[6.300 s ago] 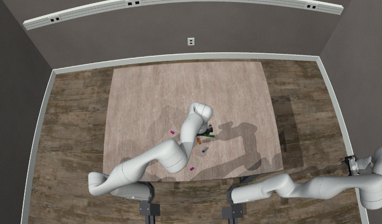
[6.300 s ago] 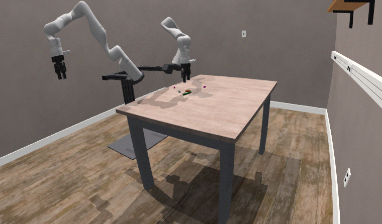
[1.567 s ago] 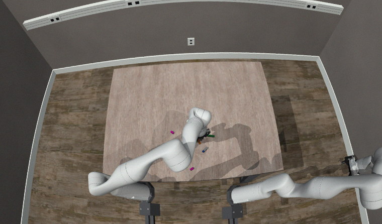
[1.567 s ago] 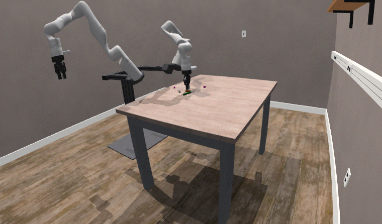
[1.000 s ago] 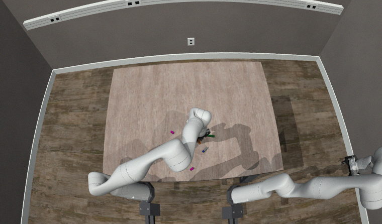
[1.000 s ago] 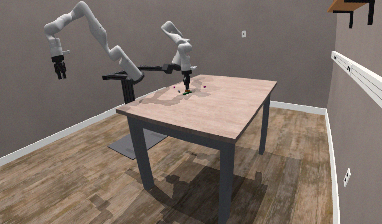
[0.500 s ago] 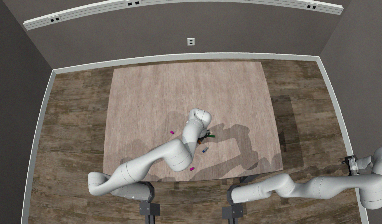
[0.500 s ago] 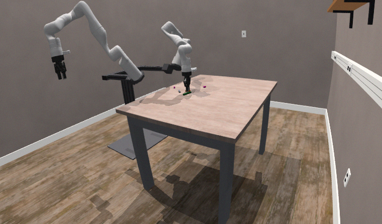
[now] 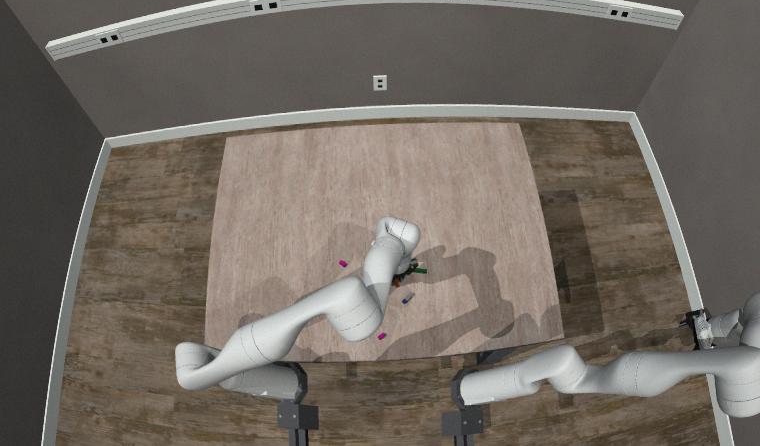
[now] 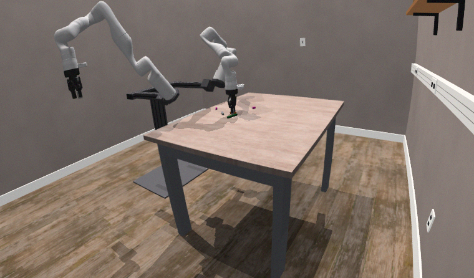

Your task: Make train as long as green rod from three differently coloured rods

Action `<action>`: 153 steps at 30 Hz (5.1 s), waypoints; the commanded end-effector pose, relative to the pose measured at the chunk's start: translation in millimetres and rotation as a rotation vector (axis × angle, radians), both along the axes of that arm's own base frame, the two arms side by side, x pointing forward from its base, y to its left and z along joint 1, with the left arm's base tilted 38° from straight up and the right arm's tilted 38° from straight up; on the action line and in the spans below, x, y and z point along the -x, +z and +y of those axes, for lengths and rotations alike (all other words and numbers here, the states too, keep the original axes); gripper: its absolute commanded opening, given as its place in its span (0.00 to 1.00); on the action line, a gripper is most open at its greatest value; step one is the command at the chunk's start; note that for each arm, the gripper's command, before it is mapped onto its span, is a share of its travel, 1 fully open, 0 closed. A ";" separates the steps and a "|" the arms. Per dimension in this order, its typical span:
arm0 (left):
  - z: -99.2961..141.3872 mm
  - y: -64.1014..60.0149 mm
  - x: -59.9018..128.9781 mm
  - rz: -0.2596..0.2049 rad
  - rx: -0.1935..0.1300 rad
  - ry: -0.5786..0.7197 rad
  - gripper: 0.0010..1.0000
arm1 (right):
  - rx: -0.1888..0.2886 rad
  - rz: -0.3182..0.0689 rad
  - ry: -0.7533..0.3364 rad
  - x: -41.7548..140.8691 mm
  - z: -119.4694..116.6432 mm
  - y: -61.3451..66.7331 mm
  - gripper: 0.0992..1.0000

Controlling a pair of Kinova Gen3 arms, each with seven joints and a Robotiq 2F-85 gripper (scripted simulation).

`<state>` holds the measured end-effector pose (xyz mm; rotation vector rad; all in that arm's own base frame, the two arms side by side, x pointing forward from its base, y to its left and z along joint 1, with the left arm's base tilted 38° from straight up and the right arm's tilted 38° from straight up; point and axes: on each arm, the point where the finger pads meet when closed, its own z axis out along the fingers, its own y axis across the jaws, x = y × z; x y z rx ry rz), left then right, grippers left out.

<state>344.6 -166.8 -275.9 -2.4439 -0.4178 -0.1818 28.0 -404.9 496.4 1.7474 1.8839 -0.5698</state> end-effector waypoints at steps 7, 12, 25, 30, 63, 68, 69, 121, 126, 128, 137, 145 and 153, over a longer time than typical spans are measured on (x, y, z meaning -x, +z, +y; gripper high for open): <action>-1.4 0.5 -0.5 -0.001 0.002 -0.001 0.32 | 0.001 -0.001 0.000 0.0 0.1 0.6 1.00; -1.4 0.5 -0.5 -0.001 0.002 -0.001 0.32 | 0.001 -0.001 0.000 0.0 0.1 0.6 1.00; -1.4 0.5 -0.5 -0.001 0.002 -0.001 0.32 | 0.001 -0.001 0.000 0.0 0.1 0.6 1.00; -1.4 0.5 -0.5 -0.001 0.002 -0.001 0.14 | 0.001 -0.001 0.000 0.0 0.1 0.6 1.00; -1.4 0.6 -0.5 -0.001 0.002 -0.001 0.14 | 0.001 -0.001 0.000 0.0 0.1 0.6 1.00; -8.4 9.4 -0.2 -0.001 0.002 -0.001 0.14 | 0.001 -0.001 0.000 0.0 0.1 0.6 1.00; -11.6 13.5 0.0 -0.001 0.002 -0.001 0.14 | 0.001 -0.001 0.000 0.0 0.1 0.6 1.00; -88.2 55.2 18.2 0.392 -0.022 -0.482 0.14 | 0.001 -0.001 0.000 0.0 0.1 0.6 1.00; -94.7 50.4 21.4 0.476 -0.025 -0.589 0.14 | 0.001 -0.001 0.000 0.0 0.1 0.6 1.00; -99.0 47.4 23.3 0.530 -0.026 -0.658 0.14 | 0.001 -0.001 0.000 0.0 0.1 0.6 1.00; -112.8 39.0 28.7 0.684 -0.029 -0.864 0.14 | 0.001 -0.001 0.000 0.0 0.1 0.6 1.00; -114.9 37.9 29.4 0.706 -0.029 -0.894 0.14 | 0.001 -0.001 0.000 0.0 0.1 0.6 1.00; -114.9 37.9 29.4 0.706 -0.029 -0.894 0.14 | 0.001 -0.001 0.000 0.0 0.1 0.6 1.00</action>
